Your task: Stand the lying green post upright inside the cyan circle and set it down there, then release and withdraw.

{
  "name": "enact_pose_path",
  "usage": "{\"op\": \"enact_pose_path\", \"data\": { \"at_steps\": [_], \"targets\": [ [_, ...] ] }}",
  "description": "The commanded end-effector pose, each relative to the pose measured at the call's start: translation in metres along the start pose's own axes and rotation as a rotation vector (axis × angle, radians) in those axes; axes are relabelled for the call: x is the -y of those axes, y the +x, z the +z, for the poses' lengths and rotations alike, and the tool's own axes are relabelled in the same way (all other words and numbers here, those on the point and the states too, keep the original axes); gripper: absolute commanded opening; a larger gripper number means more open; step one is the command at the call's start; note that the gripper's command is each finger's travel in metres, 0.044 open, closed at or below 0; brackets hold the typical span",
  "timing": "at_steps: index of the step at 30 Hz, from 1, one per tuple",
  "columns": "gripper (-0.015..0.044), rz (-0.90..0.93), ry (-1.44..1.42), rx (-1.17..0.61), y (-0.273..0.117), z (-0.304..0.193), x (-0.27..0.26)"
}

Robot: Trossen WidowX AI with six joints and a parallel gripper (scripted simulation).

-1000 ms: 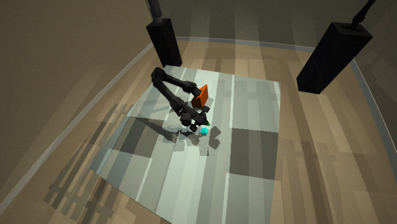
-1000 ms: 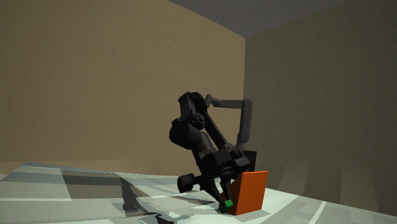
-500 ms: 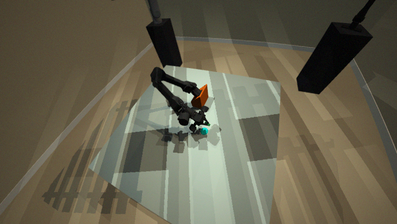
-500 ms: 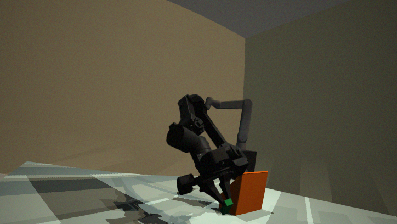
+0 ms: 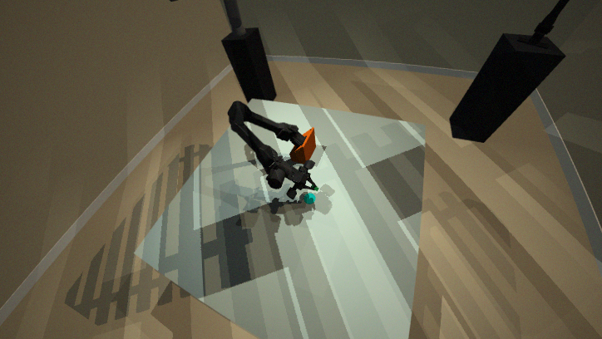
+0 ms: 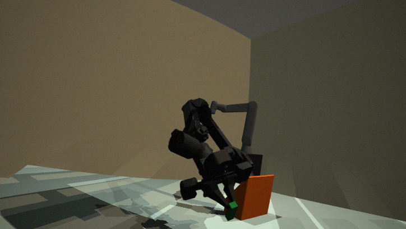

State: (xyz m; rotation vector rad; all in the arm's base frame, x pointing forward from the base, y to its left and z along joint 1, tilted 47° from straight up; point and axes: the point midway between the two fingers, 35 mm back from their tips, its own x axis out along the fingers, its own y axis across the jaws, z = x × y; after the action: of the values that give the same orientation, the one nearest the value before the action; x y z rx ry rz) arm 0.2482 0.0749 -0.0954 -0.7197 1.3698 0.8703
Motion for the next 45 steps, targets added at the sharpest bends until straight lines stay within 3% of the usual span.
{"op": "enact_pose_path", "data": {
  "at_steps": [1,45],
  "targets": [
    [0.0023,-0.002,-0.01,0.032,-0.002,0.001,0.0],
    [0.0023,-0.076,-0.114,0.344,-0.02,0.0,0.002]
  ]
}}
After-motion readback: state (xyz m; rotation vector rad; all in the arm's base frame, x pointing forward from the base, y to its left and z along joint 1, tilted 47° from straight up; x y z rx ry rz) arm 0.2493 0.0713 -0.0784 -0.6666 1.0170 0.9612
